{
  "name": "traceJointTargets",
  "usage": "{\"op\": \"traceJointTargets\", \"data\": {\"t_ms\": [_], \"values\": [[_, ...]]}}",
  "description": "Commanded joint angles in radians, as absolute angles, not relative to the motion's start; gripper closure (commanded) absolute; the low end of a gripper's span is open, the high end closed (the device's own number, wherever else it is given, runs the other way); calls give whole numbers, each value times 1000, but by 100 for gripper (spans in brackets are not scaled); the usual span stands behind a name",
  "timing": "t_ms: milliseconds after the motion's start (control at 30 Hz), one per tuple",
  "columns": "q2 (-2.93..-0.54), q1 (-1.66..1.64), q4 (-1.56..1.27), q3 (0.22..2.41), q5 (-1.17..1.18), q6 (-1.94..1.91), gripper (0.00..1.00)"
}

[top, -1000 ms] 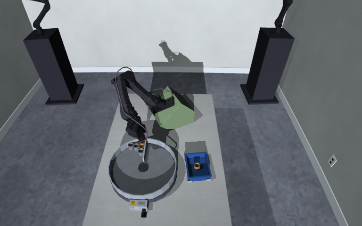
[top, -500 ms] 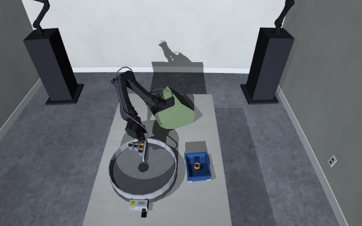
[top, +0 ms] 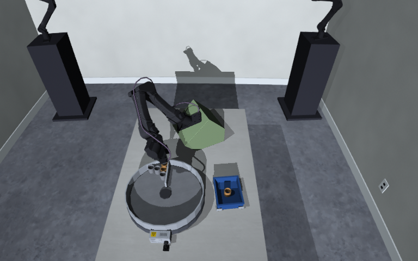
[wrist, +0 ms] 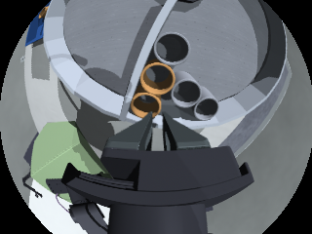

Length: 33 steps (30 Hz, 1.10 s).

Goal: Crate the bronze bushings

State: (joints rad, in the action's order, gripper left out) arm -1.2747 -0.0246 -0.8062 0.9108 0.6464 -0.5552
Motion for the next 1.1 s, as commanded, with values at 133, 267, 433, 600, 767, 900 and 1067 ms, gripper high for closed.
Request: {"op": "traceJointTargets", "data": {"t_ms": [133,267,433,600,767,900,1067], "values": [[-1247,-42,-782,940,634,-560,87],[-1289,-45,-784,946,638,-549,87],[-1284,-47,-784,951,640,-547,87],[-1284,-47,-784,951,640,-548,87],[-1284,-47,-784,951,640,-548,87],[-1284,-47,-784,951,640,-548,87],[-1284,-47,-784,951,640,-548,87]]}}
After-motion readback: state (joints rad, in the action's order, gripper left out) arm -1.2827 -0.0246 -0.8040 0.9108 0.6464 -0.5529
